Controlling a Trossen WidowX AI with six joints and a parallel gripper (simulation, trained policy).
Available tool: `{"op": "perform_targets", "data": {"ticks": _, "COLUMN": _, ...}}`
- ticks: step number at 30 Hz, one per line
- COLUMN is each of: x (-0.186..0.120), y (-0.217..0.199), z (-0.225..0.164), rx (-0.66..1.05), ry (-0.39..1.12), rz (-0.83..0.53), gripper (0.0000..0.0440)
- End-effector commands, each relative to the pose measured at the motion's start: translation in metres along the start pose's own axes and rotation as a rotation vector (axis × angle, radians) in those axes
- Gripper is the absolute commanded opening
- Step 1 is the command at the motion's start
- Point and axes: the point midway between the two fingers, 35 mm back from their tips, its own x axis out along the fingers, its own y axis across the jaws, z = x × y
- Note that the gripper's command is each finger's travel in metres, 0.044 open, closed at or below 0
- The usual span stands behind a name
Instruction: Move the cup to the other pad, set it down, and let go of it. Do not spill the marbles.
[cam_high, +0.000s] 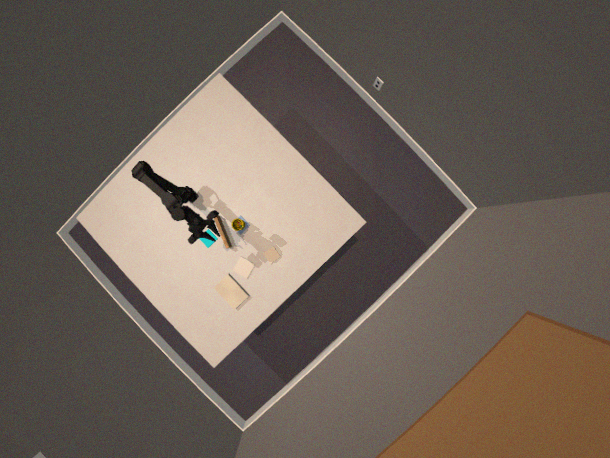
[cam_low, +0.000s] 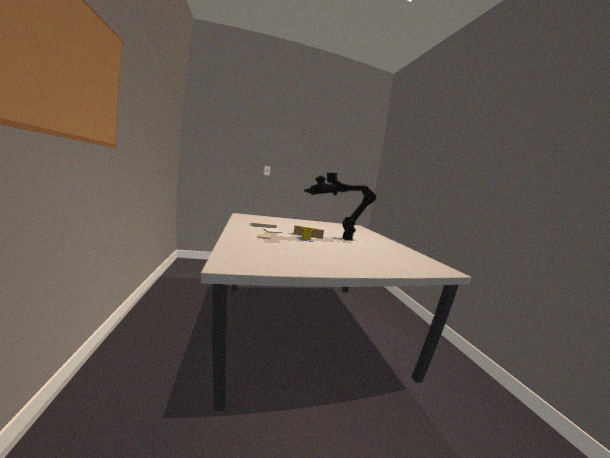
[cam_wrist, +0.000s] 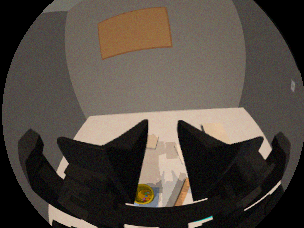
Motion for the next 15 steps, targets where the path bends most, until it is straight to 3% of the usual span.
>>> {"op": "perform_targets", "data": {"ticks": 1, "x": 0.006, "y": 0.006, "z": 0.0, "rx": 0.042, "ry": 0.048, "rz": 0.01, "gripper": 0.0141}}
{"op": "perform_targets", "data": {"ticks": 15, "x": 0.019, "y": 0.024, "z": -0.005, "rx": 0.186, "ry": 0.214, "rz": 0.02, "gripper": 0.0122}}
